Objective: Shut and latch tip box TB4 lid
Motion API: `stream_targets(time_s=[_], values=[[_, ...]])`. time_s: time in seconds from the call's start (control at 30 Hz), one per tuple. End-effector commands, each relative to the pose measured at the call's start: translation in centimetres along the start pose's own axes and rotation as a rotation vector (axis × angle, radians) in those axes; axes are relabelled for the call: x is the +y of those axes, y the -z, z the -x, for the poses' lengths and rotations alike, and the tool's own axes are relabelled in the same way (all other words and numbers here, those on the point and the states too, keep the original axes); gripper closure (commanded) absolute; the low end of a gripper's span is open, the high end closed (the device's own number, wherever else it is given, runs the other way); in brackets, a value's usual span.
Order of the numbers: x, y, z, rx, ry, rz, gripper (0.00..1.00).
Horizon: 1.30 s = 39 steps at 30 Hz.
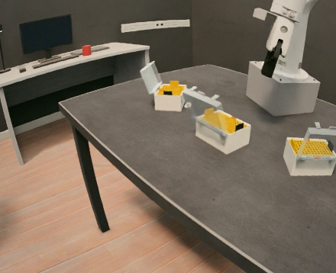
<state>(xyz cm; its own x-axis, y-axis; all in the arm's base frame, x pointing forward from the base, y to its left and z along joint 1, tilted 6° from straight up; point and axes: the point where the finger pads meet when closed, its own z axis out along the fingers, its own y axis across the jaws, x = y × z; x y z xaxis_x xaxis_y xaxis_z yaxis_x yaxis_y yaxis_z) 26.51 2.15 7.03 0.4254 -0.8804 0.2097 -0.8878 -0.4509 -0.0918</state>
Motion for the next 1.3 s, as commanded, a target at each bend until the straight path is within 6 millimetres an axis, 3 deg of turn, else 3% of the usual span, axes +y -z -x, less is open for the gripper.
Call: stream_targets(time_s=[0.0,0.1,0.57,1.27], values=[[-0.05,0.02,-0.02,0.0,0.0,-0.001,1.0],[-0.05,0.01,-0.02,0.0,0.0,-0.001,1.0],[-0.05,0.03,-0.03,-0.236,0.399,-0.053,1.0],[-0.05,0.03,-0.03,-0.257,0.434,-0.058,1.0]])
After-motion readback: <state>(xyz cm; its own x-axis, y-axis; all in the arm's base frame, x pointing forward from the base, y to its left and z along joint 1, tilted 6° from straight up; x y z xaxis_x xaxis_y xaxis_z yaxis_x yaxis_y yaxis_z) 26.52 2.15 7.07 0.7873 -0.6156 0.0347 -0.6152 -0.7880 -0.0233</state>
